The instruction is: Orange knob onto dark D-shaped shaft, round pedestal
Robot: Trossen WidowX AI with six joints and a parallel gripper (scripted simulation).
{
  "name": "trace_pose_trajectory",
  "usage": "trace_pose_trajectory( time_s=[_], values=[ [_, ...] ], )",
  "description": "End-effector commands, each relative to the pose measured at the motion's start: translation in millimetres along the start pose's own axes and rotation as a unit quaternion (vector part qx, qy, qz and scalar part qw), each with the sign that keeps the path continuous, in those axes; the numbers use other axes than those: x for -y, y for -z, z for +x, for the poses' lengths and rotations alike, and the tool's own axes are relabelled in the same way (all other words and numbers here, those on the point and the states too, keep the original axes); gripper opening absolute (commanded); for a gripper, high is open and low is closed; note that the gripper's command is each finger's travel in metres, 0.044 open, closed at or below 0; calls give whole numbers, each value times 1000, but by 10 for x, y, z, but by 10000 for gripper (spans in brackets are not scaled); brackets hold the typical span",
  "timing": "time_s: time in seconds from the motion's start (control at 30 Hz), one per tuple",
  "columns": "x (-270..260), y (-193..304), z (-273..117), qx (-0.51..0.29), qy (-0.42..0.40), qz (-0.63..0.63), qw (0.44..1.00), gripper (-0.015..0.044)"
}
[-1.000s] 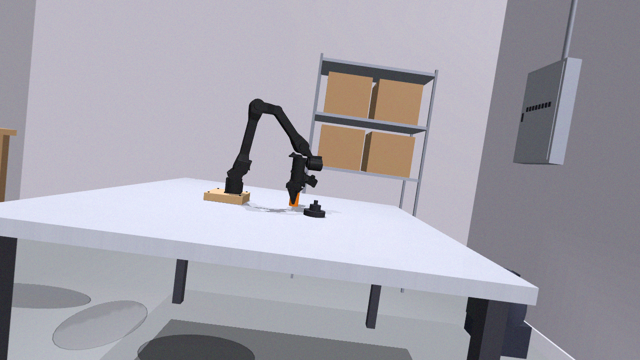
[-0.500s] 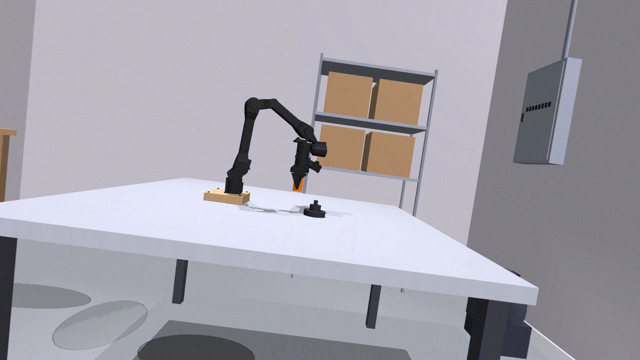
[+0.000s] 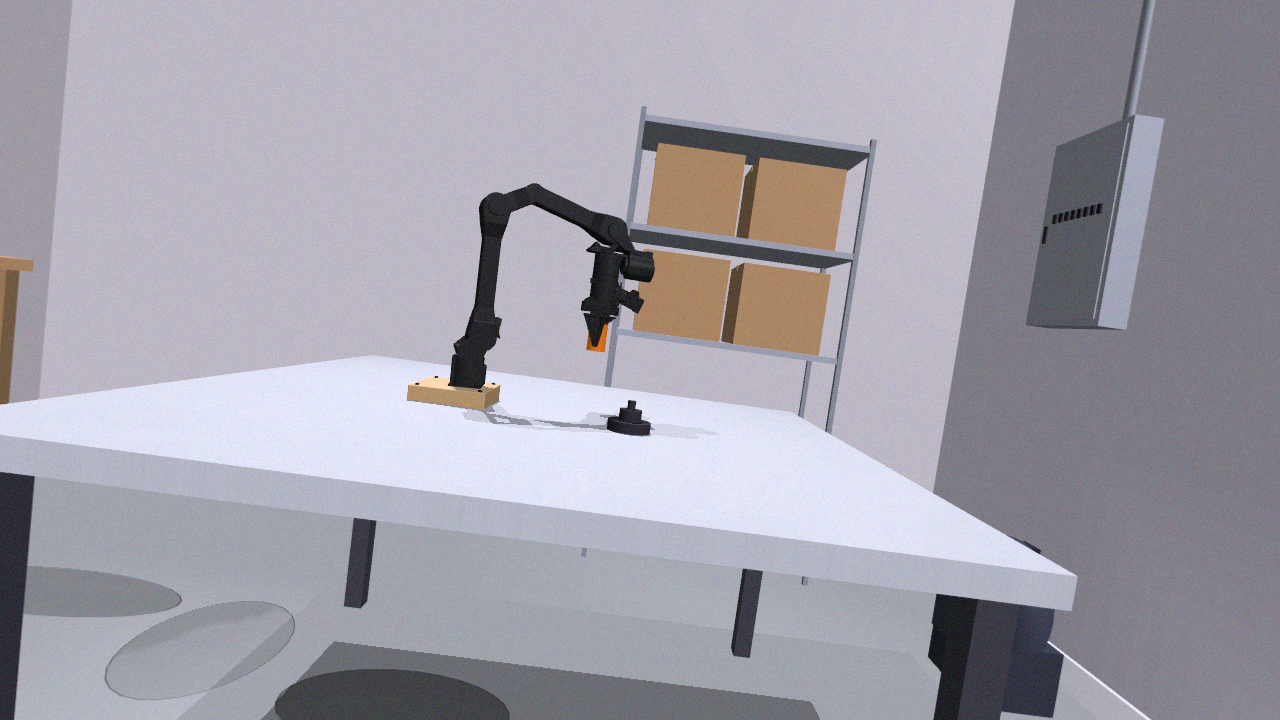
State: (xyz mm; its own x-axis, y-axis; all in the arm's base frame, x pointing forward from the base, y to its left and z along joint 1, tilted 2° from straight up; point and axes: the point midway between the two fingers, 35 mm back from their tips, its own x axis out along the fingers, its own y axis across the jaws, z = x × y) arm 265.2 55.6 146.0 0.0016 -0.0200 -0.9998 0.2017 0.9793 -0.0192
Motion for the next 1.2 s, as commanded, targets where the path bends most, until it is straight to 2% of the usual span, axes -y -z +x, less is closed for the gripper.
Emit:
trace_pose_trajectory(
  time_s=[0.0,1.17],
  values=[
    [16,-11,-22,0,-2,1,1000,0],
    [700,-638,194,3,-1,2,1000,0]
  ],
)
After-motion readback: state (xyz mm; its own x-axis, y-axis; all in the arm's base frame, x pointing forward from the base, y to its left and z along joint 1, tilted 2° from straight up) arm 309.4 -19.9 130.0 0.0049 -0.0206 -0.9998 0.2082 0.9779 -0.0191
